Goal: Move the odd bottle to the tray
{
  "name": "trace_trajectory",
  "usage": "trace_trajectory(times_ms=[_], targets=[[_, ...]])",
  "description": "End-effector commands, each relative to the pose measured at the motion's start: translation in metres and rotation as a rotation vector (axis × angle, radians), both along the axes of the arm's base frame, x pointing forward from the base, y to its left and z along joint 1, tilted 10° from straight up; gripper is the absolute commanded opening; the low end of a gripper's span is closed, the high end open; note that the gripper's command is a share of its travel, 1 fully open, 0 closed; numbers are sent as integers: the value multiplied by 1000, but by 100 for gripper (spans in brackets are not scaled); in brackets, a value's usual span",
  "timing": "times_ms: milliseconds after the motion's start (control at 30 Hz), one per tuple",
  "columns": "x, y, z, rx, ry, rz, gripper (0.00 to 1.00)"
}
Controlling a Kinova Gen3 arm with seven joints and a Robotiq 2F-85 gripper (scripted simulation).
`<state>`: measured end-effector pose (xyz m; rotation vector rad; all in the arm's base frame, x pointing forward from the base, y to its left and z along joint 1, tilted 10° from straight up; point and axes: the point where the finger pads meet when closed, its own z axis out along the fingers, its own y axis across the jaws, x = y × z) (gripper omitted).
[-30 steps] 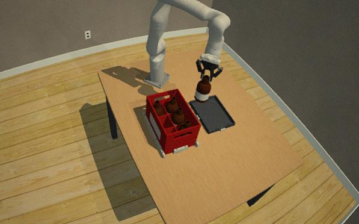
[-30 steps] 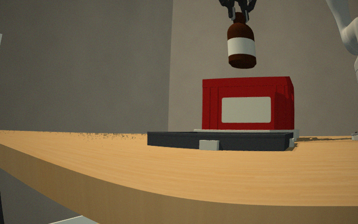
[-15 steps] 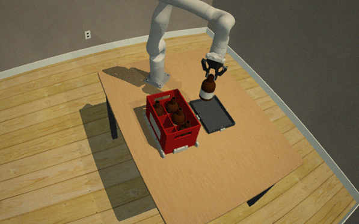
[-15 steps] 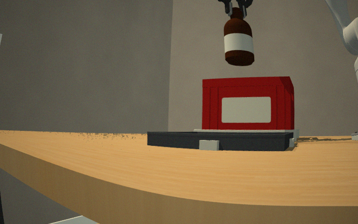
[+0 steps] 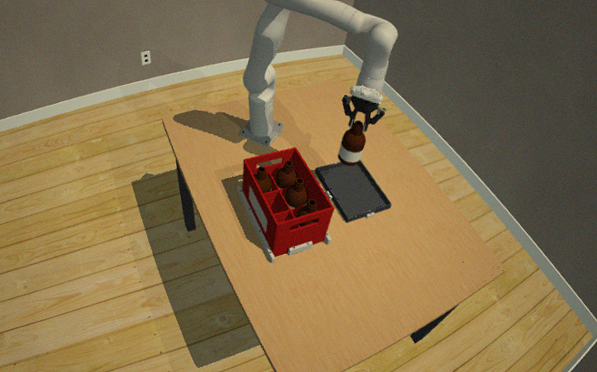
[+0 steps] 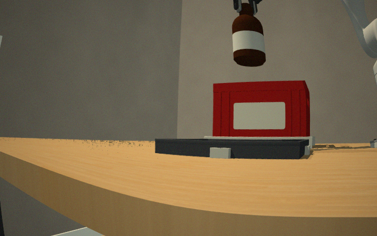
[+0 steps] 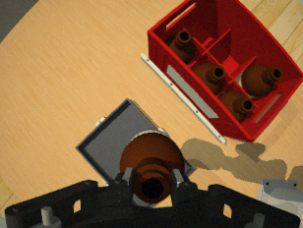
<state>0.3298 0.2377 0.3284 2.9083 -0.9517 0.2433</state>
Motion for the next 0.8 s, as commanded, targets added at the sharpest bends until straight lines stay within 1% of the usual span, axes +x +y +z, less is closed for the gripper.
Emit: trace_trajectory(times_ms=[0, 633, 767], targets=[[-2, 7, -2, -1, 2, 7, 0], [-8, 35, -6, -1, 2, 7, 0], [-9, 38, -6, -1, 2, 7, 0]])
